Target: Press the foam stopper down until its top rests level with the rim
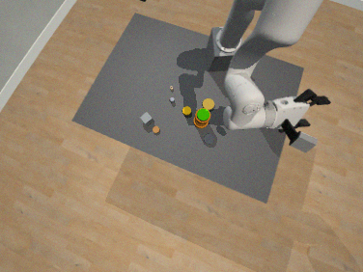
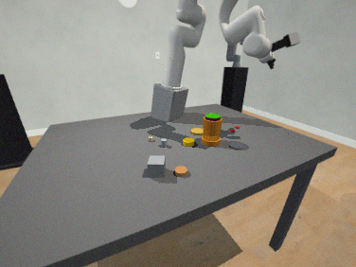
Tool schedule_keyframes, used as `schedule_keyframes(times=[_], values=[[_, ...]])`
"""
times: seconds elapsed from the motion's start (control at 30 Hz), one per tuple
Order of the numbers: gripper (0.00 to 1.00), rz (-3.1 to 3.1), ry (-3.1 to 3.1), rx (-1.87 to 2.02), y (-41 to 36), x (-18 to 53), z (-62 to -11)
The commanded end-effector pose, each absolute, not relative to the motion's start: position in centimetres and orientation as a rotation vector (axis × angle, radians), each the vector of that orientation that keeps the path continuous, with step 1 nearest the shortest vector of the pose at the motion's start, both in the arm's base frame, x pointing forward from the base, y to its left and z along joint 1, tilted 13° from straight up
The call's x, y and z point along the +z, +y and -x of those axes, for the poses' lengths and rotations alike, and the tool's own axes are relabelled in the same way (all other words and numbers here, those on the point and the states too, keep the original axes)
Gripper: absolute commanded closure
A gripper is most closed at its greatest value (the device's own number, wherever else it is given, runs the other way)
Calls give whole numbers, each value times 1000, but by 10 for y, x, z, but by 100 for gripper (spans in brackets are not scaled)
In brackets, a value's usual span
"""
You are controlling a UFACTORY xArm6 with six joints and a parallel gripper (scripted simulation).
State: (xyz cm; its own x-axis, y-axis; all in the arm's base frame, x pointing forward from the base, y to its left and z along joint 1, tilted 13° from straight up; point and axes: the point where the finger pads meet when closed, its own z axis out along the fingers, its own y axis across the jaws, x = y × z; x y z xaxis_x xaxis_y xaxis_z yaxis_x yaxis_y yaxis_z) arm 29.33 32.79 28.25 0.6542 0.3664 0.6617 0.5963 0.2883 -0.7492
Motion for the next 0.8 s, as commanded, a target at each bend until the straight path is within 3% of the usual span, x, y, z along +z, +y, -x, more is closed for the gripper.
schedule_keyframes(times=[0.0, 0.53, 0.57, 0.77], values=[[0, 1319, -913, -188, 328, 284, -294], [0, 1319, -913, -188, 328, 284, -294], [100, 1319, -913, -188, 328, 284, -294], [100, 1380, -990, -198, 310, 270, -299]])
